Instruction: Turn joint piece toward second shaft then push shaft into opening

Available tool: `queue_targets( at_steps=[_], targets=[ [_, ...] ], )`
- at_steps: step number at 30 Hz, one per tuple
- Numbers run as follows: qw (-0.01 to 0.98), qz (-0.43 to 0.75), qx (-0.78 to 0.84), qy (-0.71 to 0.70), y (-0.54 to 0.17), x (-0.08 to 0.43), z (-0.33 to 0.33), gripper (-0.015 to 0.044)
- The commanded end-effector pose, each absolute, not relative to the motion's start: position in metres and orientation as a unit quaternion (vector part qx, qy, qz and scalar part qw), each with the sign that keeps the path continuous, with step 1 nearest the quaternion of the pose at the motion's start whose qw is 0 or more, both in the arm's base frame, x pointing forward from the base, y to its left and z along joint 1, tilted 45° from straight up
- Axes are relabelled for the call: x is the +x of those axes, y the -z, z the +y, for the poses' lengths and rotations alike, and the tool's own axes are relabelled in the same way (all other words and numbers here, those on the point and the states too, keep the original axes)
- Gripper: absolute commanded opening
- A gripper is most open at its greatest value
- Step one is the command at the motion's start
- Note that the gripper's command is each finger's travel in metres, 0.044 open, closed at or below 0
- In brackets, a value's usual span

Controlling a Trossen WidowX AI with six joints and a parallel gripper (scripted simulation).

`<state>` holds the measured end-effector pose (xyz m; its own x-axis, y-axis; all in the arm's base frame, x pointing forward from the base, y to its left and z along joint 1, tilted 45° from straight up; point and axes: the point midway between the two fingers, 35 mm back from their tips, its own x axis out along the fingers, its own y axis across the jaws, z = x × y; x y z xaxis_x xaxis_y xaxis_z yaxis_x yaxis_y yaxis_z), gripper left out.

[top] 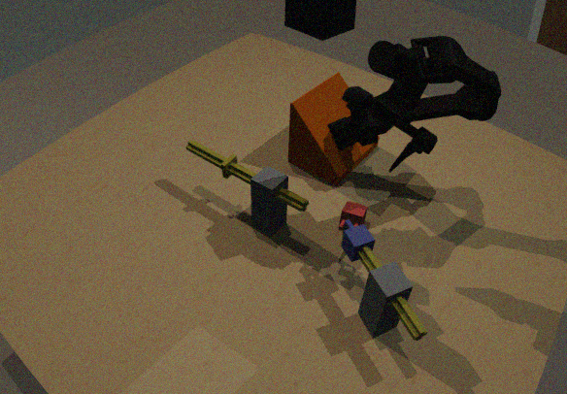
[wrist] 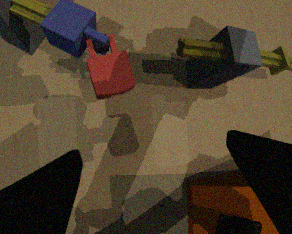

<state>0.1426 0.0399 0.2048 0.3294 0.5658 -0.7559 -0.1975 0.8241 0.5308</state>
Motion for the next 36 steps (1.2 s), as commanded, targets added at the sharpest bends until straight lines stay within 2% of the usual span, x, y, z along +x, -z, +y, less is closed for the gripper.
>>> queue_targets(
  at_steps=[1, 17, 36],
  targets=[
    [0.778, 0.542, 0.176, -0.265, -0.197, 0.143, 0.044, 0.044],
    [0.684, 0.592, 0.147, -0.401, -0.163, 0.144, 0.072, 0.044],
    [0.68, 0.593, 0.146, -0.407, -0.136, 0.139, 0.099, 0.044]
  ],
)
